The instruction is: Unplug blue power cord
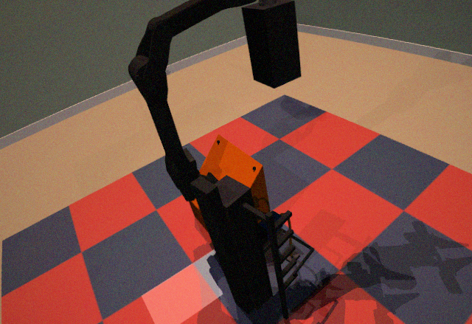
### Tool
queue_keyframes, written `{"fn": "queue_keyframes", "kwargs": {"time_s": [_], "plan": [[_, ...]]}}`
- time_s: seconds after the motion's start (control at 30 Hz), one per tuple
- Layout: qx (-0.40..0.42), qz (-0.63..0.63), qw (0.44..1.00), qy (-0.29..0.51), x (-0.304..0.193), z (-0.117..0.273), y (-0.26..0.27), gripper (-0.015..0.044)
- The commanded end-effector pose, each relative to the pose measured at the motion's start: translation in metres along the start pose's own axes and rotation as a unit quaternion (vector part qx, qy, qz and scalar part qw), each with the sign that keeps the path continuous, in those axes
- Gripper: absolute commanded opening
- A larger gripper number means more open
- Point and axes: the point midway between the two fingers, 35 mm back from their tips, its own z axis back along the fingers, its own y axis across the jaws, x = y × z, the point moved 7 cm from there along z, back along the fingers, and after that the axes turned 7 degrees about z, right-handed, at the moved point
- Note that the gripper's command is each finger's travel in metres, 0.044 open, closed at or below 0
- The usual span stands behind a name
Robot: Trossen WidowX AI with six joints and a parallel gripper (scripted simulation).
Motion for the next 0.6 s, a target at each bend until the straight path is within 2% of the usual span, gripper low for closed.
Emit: {"fn": "queue_keyframes", "kwargs": {"time_s": [0.0, 0.27, 0.57], "plan": [[0.074, 0.023, 0.993, 0.086, -0.061, -0.007, 0.014, 0.0160], [0.215, 0.048, 0.947, 0.235, -0.170, 0.008, 0.037, 0.0160], [0.382, 0.051, 0.840, 0.383, -0.278, 0.068, 0.059, 0.0160]]}}
